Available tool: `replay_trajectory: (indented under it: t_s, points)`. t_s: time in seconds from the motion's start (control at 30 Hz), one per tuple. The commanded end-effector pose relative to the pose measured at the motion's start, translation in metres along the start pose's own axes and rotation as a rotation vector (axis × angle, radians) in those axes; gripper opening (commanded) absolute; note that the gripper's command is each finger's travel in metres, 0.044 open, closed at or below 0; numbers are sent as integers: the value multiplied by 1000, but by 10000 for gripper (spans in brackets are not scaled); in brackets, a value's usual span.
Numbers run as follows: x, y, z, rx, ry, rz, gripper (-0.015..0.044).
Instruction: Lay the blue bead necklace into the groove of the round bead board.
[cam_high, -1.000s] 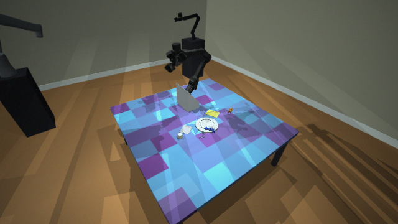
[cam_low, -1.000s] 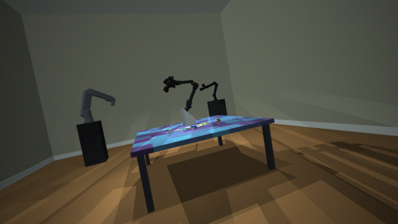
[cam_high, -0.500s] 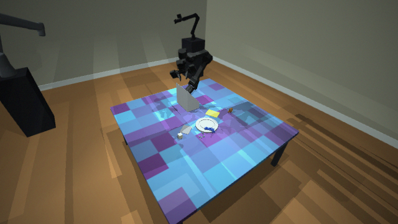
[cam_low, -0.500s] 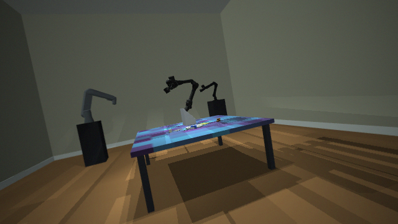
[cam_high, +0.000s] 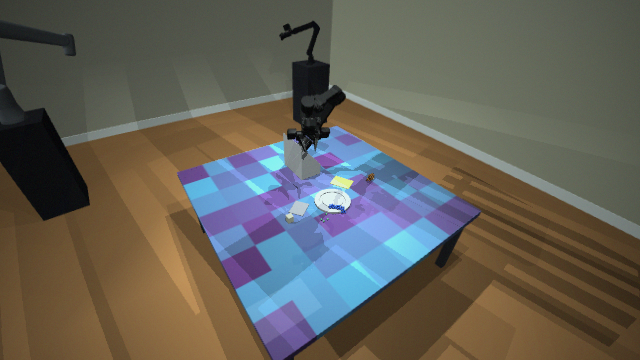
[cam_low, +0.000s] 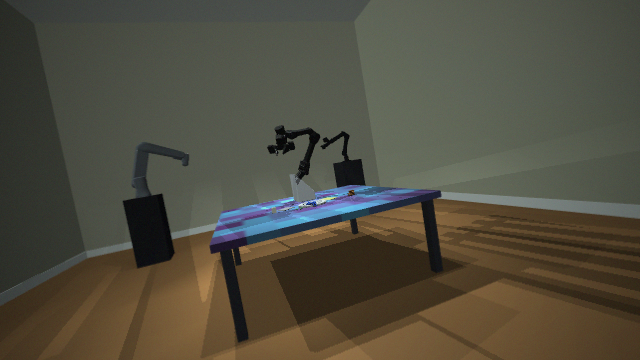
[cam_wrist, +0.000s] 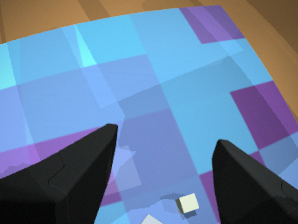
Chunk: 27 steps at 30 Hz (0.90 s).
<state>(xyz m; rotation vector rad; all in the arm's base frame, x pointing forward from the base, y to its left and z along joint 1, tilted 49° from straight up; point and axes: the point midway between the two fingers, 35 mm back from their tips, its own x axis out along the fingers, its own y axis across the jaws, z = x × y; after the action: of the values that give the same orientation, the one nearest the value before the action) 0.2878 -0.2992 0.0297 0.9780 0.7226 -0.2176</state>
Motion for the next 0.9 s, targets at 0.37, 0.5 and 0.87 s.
replay_trajectory:
  t_s: [0.37,0.5,0.87]
  points:
    - [87,69,-56,-459,278,148,200]
    - [107,87,-73,-593,341,202,200]
    - [153,135,-129,-906,488,370,200]
